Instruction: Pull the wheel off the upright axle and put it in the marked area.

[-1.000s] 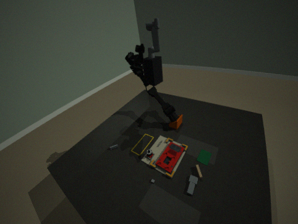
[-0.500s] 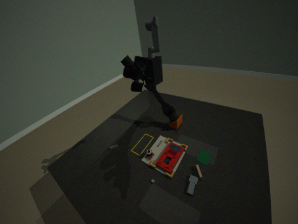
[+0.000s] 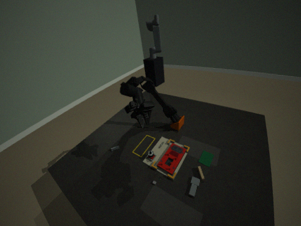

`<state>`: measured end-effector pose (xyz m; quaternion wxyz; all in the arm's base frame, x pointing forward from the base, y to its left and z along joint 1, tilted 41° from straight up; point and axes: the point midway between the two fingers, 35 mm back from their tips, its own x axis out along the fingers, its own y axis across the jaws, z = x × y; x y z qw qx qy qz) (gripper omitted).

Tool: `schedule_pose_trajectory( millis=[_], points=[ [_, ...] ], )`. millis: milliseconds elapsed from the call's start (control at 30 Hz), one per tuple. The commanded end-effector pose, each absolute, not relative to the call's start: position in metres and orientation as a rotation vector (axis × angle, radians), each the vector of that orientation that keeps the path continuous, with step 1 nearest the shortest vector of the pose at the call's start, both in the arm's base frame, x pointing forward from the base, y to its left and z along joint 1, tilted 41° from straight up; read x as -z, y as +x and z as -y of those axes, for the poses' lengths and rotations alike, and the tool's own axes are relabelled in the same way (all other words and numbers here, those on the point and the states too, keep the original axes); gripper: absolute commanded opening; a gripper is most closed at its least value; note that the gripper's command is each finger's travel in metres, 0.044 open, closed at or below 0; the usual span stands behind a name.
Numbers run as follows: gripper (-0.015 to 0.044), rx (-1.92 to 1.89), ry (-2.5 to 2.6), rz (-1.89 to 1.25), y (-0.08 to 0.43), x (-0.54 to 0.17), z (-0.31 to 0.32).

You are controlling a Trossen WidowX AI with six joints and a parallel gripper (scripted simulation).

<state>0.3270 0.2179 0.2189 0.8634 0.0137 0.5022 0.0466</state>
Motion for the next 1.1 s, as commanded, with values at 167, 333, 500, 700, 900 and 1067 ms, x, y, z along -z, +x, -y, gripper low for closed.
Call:
schedule_pose_trajectory(
  millis=[167, 333, 500, 700, 900, 1067],
  points=[
    [0.0300, 0.250, -0.394, -1.291, 0.356, -0.123, -0.145],
    [0.0300, 0.391, -0.655, -1.432, 0.360, -0.083, -0.102],
    [0.0300, 0.406, -0.689, -1.450, 0.360, -0.079, -0.096],
    [0.0300, 0.406, -0.689, -1.451, 0.353, -0.075, -0.100],
    [0.0300, 0.405, -0.689, -1.450, 0.357, -0.057, -0.086],
    [0.0300, 0.406, -0.690, -1.450, 0.360, -0.032, -0.064]
  ],
)
